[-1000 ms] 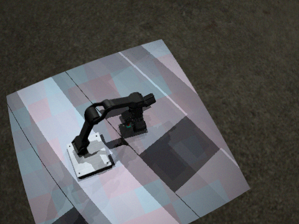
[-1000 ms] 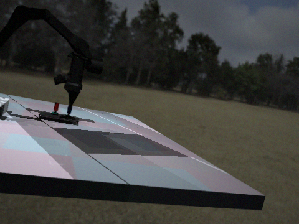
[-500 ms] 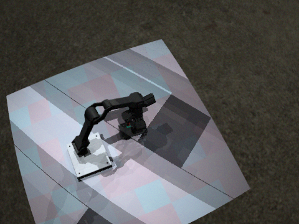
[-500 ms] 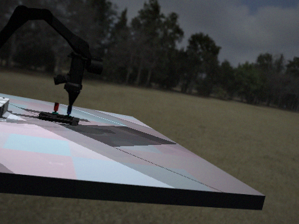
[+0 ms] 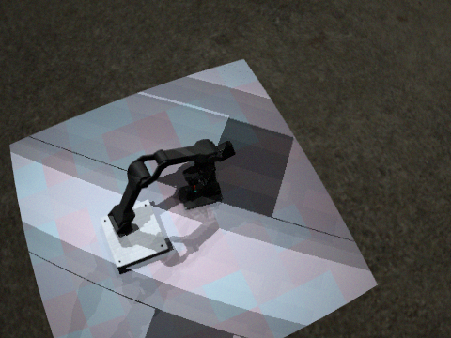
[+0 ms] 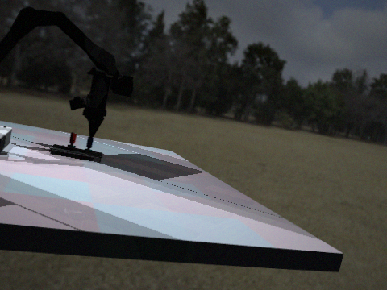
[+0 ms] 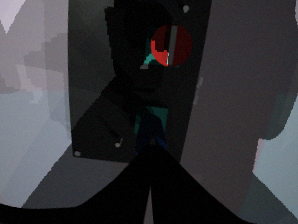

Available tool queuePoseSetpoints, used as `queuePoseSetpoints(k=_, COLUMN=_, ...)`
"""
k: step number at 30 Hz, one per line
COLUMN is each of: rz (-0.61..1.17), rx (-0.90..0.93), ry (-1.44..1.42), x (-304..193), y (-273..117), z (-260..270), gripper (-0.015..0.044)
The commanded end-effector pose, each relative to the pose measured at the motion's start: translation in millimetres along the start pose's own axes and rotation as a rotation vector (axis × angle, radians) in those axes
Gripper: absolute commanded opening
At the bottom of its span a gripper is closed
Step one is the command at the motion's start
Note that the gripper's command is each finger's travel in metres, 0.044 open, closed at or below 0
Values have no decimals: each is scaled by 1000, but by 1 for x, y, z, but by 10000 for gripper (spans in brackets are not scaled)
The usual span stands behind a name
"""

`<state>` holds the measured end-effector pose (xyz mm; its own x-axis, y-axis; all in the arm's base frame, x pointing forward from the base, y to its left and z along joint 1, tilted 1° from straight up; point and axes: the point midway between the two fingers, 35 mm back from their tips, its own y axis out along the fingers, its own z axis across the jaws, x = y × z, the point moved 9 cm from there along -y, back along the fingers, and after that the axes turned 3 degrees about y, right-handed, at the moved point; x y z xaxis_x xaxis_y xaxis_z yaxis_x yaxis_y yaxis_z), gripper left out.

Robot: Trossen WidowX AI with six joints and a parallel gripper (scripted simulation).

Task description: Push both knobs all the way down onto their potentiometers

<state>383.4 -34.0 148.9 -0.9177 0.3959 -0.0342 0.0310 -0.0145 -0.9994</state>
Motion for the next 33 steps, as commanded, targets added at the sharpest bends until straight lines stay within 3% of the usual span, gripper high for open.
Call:
queuePoseSetpoints(k=1, rz=-6, rx=6, ry=-3, x=-1, y=6, z=0, gripper=0)
queuePoseSetpoints(k=33, rz=-6, rx=6, ry=-3, x=-1, y=-15, z=0, gripper=0)
